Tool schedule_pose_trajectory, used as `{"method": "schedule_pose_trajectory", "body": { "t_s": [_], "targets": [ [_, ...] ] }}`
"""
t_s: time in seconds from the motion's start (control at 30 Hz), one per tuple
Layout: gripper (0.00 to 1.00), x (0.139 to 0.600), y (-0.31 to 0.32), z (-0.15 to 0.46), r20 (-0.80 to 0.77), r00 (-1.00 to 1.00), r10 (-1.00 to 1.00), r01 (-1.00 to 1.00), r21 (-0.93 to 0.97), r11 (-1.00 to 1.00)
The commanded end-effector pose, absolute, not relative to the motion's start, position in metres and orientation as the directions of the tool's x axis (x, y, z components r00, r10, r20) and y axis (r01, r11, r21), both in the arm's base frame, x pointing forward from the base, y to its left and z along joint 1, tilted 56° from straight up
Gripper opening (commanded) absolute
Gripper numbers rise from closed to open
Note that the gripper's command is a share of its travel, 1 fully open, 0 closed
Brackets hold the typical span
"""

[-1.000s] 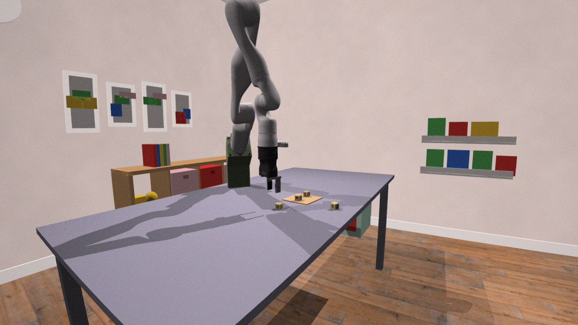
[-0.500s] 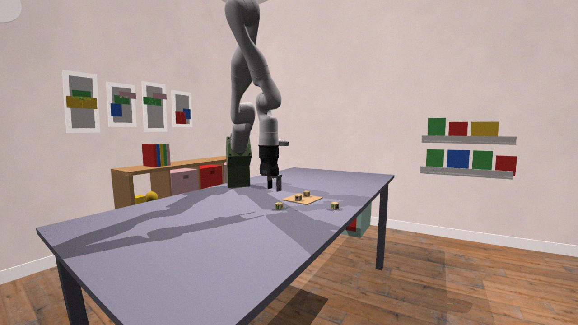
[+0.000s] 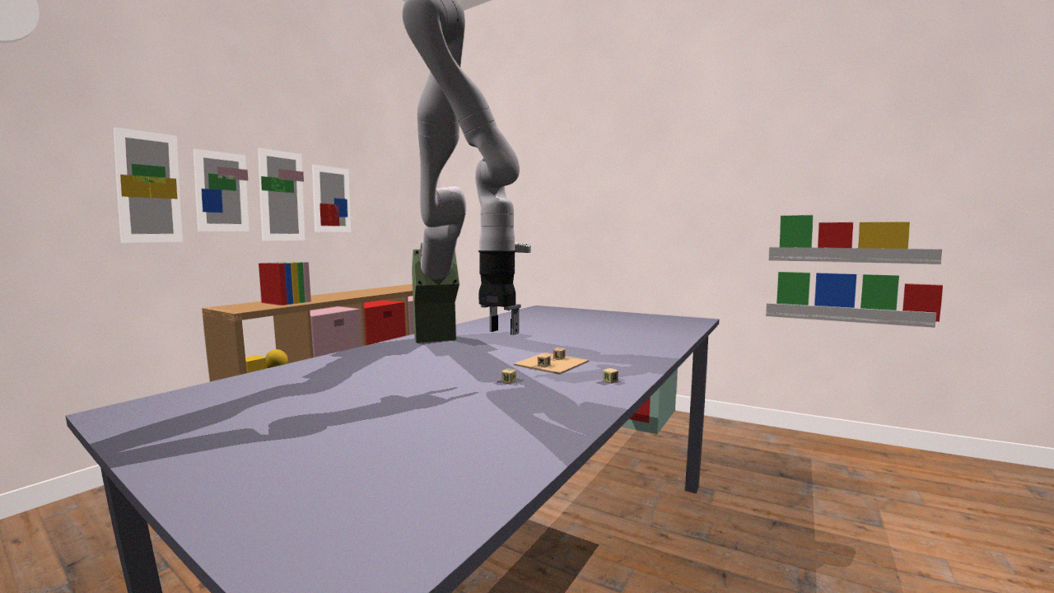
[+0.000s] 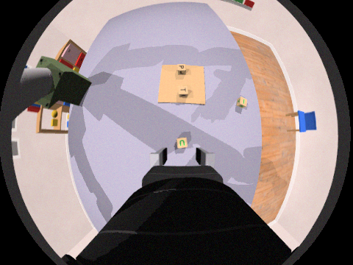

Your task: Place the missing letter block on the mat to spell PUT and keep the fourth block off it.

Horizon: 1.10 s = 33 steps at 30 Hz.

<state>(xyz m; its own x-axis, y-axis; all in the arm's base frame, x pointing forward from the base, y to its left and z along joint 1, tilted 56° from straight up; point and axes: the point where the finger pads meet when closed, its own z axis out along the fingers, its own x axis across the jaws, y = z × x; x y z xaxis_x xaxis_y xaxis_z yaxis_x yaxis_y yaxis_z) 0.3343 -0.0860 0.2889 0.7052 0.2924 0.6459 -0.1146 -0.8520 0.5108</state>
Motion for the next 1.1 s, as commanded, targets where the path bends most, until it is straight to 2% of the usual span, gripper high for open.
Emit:
{"method": "schedule_pose_trajectory", "body": {
  "t_s": [0.0,0.27,1.07],
  "targets": [
    [1.00,0.332,-0.077,0.294,0.635,0.696,0.336,-0.084,0.536,-0.840],
    [1.00,0.323,-0.067,0.294,0.587,0.702,0.403,-0.023,0.584,-0.811],
    [1.00,0.323,-0.067,0.293,0.574,0.703,0.419,-0.008,0.596,-0.803]
  ]
}}
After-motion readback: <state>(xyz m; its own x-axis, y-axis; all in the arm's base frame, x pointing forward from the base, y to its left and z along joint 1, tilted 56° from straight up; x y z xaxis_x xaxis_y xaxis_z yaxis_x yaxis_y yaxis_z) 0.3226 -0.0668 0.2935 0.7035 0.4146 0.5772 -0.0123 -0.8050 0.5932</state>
